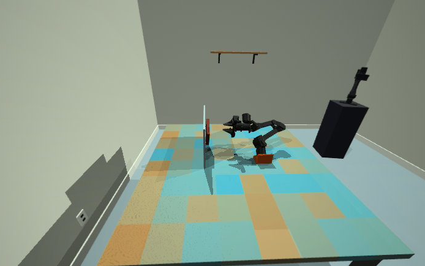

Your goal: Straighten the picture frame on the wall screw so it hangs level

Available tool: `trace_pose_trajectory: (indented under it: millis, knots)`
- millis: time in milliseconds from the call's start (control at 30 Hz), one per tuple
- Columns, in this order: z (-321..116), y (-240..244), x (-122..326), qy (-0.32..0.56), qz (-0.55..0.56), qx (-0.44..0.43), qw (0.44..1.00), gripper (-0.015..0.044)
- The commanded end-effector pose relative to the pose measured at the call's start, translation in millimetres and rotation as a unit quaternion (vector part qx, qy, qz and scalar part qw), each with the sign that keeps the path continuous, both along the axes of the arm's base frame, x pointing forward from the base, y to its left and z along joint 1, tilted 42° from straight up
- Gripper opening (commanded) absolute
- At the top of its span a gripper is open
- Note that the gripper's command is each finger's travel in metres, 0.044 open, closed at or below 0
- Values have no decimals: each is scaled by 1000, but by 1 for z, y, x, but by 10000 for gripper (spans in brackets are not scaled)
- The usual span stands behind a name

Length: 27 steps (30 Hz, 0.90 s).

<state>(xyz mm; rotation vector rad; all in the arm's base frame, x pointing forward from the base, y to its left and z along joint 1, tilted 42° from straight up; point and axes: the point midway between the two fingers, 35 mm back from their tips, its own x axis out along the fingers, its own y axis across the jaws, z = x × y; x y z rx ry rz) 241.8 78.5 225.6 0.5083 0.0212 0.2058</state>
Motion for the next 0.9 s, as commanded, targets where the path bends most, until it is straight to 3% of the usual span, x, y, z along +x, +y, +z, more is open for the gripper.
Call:
trace_pose_trajectory:
  millis: [0, 433, 867]
  knots:
    - [0, 0, 0, -1, 1, 2, 1000, 260]
    - [2, 1, 5, -1, 1, 2, 1000, 260]
    - [3, 16, 77, -3, 1, 3, 1000, 260]
